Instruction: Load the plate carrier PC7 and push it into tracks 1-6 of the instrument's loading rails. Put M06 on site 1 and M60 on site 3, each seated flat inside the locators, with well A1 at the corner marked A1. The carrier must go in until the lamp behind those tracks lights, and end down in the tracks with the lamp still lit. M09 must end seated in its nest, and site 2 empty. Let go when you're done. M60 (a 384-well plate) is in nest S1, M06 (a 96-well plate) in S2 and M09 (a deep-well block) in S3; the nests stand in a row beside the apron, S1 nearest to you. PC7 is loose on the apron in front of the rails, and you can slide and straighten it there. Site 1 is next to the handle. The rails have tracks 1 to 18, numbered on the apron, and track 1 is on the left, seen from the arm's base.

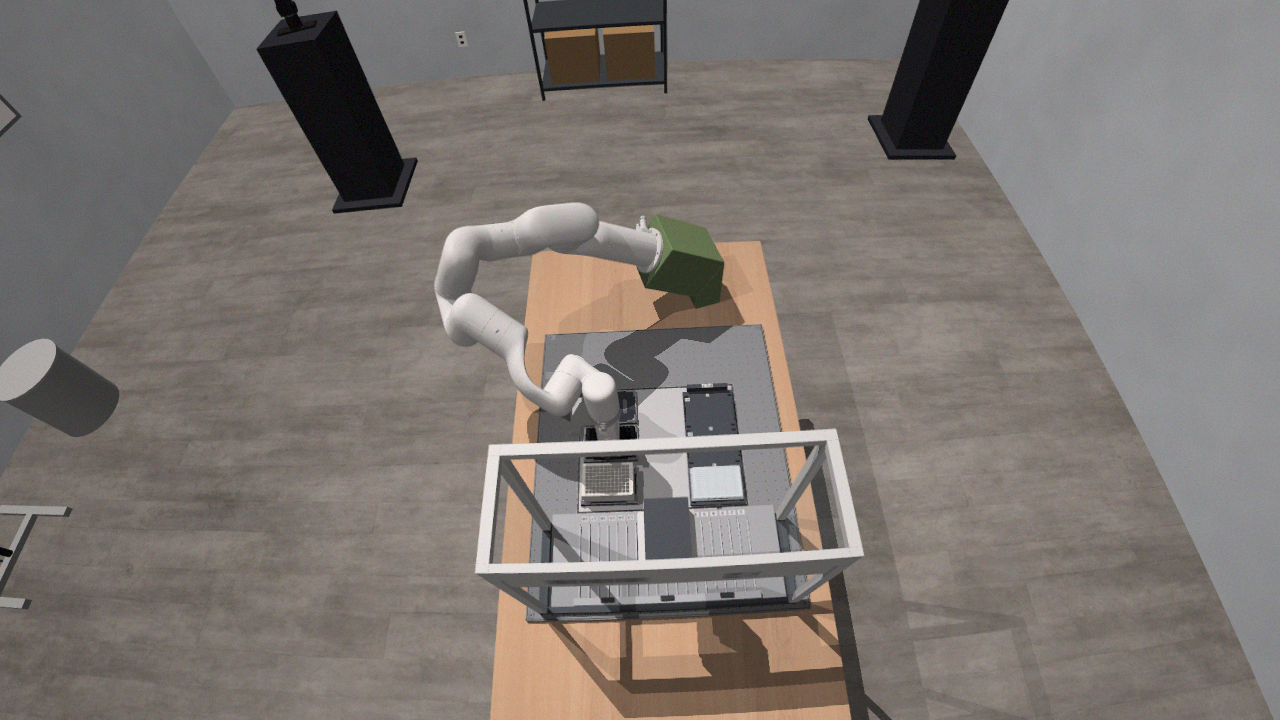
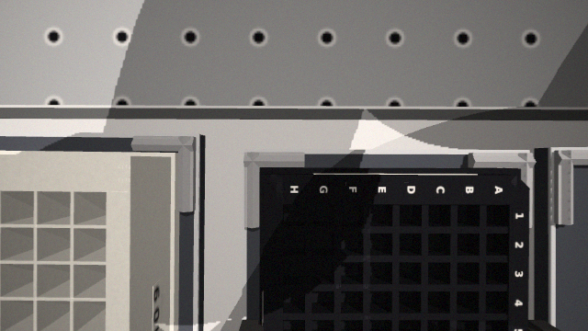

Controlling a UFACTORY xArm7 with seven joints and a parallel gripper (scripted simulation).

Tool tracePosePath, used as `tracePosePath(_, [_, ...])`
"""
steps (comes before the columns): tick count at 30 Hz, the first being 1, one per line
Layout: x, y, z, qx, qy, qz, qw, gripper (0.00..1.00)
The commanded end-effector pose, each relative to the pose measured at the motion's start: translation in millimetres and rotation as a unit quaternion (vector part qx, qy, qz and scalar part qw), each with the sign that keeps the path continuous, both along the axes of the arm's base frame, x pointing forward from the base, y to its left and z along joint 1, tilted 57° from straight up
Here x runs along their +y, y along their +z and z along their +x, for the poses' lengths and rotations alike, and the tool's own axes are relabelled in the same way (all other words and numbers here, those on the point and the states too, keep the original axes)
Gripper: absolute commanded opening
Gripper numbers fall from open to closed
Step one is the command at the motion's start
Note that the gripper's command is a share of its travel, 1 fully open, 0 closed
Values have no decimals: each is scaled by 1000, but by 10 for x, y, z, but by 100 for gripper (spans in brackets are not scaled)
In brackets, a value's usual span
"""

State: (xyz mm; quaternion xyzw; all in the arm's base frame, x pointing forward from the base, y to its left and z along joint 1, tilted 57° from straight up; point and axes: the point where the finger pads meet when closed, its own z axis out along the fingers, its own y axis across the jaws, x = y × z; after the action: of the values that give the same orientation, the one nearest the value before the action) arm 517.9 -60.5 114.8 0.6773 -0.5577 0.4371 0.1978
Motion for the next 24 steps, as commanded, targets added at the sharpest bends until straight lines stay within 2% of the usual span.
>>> tracePosePath(1, [30,10,9,-1,3,1,1000,0])
tracePosePath(24, [105,64,-28,-1,3,1,1000,0])
